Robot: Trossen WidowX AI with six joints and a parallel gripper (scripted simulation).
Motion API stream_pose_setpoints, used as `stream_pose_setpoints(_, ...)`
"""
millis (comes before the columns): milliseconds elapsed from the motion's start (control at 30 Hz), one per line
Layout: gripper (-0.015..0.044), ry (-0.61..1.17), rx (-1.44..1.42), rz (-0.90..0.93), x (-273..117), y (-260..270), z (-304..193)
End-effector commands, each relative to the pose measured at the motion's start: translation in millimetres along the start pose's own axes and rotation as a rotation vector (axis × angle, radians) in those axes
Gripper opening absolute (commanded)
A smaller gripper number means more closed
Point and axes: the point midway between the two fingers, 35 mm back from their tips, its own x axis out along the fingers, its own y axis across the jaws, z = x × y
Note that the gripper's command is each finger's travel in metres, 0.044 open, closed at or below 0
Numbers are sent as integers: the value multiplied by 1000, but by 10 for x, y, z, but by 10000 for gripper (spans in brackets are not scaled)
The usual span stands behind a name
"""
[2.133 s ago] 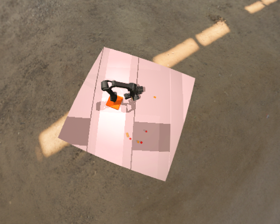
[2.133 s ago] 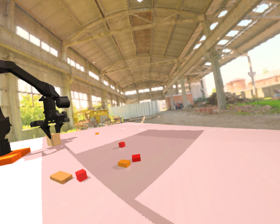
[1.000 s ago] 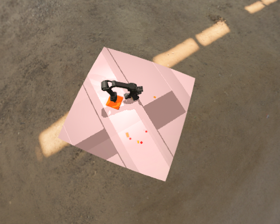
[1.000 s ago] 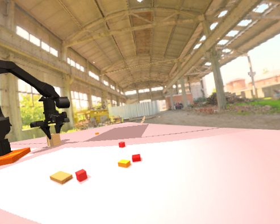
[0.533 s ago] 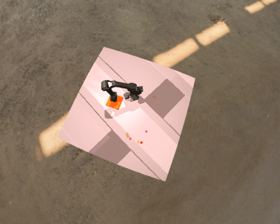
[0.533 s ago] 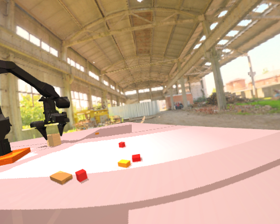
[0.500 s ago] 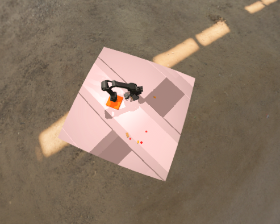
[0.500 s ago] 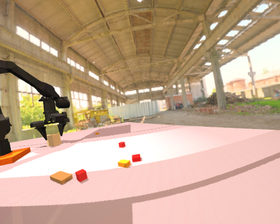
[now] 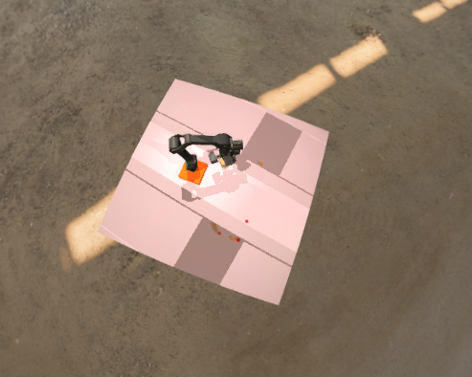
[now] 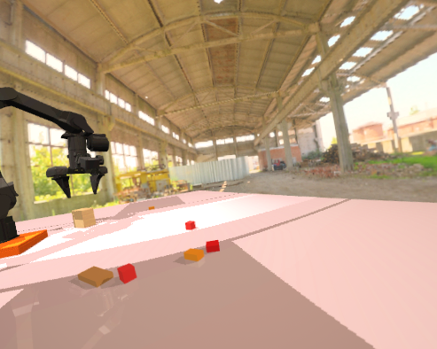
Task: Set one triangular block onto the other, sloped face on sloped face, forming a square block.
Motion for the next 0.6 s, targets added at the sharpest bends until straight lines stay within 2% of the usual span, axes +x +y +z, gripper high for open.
stream_pose_setpoints(0,440,-3,1,12,-417,-47,-13)
stream_pose_setpoints(567,440,-7,-1,28,-379,-18,-5)
